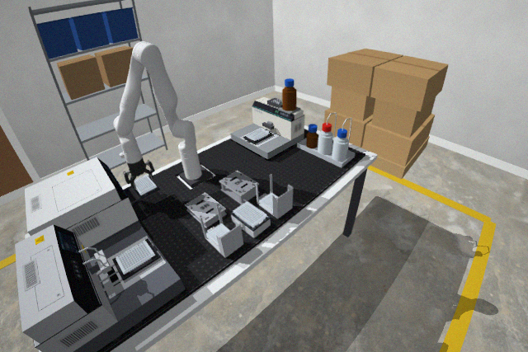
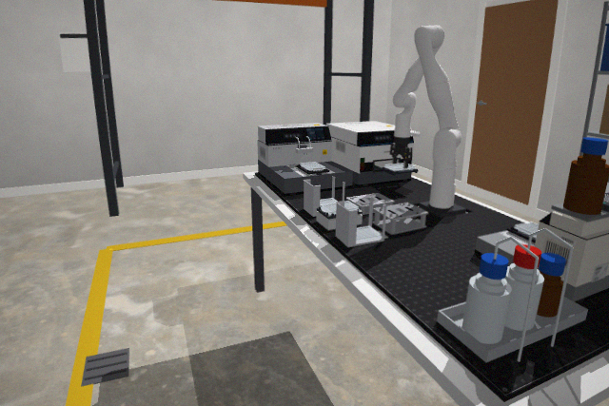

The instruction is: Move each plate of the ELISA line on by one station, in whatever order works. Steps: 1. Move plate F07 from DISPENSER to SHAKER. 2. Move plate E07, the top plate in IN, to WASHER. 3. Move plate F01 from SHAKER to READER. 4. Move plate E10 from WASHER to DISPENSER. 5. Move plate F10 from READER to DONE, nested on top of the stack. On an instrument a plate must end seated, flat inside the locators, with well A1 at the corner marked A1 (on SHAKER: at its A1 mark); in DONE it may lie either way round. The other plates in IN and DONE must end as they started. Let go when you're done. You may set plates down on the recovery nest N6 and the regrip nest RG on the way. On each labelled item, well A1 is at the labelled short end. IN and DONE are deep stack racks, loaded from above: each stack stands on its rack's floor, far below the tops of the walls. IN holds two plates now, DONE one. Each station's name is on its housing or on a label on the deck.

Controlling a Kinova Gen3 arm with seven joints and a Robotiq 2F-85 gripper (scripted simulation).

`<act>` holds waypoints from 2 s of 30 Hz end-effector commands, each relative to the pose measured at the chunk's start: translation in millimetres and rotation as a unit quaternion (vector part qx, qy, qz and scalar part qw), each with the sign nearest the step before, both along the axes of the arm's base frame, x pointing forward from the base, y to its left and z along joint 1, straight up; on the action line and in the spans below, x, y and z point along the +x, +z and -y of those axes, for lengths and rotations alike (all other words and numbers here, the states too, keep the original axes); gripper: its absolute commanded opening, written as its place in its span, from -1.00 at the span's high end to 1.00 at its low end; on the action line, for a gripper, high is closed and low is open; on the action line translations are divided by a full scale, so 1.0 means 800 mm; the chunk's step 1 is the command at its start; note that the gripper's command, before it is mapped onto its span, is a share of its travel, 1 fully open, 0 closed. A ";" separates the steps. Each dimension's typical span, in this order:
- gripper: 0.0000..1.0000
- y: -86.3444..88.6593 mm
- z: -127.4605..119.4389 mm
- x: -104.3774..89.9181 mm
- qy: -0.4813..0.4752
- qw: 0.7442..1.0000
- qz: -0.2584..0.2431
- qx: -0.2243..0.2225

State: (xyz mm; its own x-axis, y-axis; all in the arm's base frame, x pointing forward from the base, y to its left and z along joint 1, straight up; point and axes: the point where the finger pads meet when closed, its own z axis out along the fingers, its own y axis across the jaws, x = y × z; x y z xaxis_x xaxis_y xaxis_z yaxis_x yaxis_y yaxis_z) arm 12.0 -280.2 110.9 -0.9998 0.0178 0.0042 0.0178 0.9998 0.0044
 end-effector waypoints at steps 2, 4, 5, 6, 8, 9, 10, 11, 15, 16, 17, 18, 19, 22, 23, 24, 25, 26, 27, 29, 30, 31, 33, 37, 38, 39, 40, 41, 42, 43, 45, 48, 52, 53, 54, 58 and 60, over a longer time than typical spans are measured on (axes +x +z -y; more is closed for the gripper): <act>-0.88 0.002 0.000 0.000 0.000 1.000 0.000 -0.001; -0.88 0.003 0.000 0.000 0.000 1.000 0.000 -0.001; -0.88 0.003 0.000 0.000 0.000 1.000 0.000 -0.001; -0.88 0.004 0.000 0.000 0.000 1.000 0.000 -0.001; -0.88 0.005 0.001 0.000 0.000 1.000 0.000 -0.001; -0.88 0.005 0.001 0.000 0.000 1.000 0.000 -0.001; -0.88 0.005 0.001 0.000 0.000 1.000 0.000 -0.001; -0.88 0.006 0.001 0.000 0.000 1.000 0.000 -0.001; -0.88 0.007 0.001 0.000 0.000 1.000 0.000 -0.001; -0.88 0.007 0.001 0.000 0.000 1.000 0.000 -0.001; -0.88 0.008 0.001 0.000 0.000 1.000 0.000 -0.001; -0.88 0.008 0.001 0.000 0.000 1.000 0.000 -0.001; -0.88 0.008 0.001 0.000 0.000 1.000 0.000 -0.001; -0.88 0.009 0.001 0.000 0.000 1.000 0.000 -0.001; -0.88 0.009 0.001 0.000 0.000 1.000 0.000 -0.001; -0.88 0.010 0.001 0.000 0.000 1.000 0.000 -0.001; -0.88 0.012 0.001 0.000 0.000 1.000 0.000 -0.001; -0.88 0.014 0.001 0.000 0.000 1.000 0.000 -0.001; -0.88 0.015 0.001 0.000 0.000 1.000 0.000 -0.001; -0.88 0.019 0.001 0.000 0.000 1.000 0.000 -0.001; -0.88 0.019 0.001 0.000 0.000 1.000 0.000 -0.001; -0.88 0.019 0.001 0.000 0.000 1.000 0.000 -0.001; -0.88 0.022 0.001 0.000 0.000 1.000 0.000 -0.001; -0.88 0.029 0.001 0.000 0.000 1.000 0.000 -0.001; -0.88 0.030 0.001 0.000 0.000 1.000 0.000 -0.001; -0.88 0.032 0.001 0.000 0.000 1.000 0.000 -0.001; -0.88 0.034 0.001 0.000 0.000 1.000 0.000 -0.001; -0.88 0.035 0.001 0.000 0.000 1.000 0.000 -0.001; -0.88 0.037 0.001 0.000 0.000 1.000 0.000 -0.001; -0.88 0.039 0.001 0.000 0.000 1.000 0.000 -0.001; -0.88 0.042 0.001 0.000 0.000 1.000 0.000 -0.001; -0.88 0.044 0.001 0.000 0.000 1.000 0.000 -0.001; -0.88 0.050 0.001 0.000 0.000 1.000 0.000 -0.001; -0.88 0.052 0.001 0.000 0.000 1.000 0.000 -0.001; -0.88 0.054 0.001 0.000 0.000 1.000 0.000 -0.001; -0.88 0.060 0.001 0.000 0.000 1.000 0.000 -0.001; -0.88 0.064 0.001 0.000 0.000 1.000 0.000 -0.001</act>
State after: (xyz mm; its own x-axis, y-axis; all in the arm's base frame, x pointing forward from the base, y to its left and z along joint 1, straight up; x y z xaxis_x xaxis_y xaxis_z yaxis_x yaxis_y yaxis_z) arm 12.1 -280.4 158.2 -0.9998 0.0178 0.0040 0.0178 0.9998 0.0043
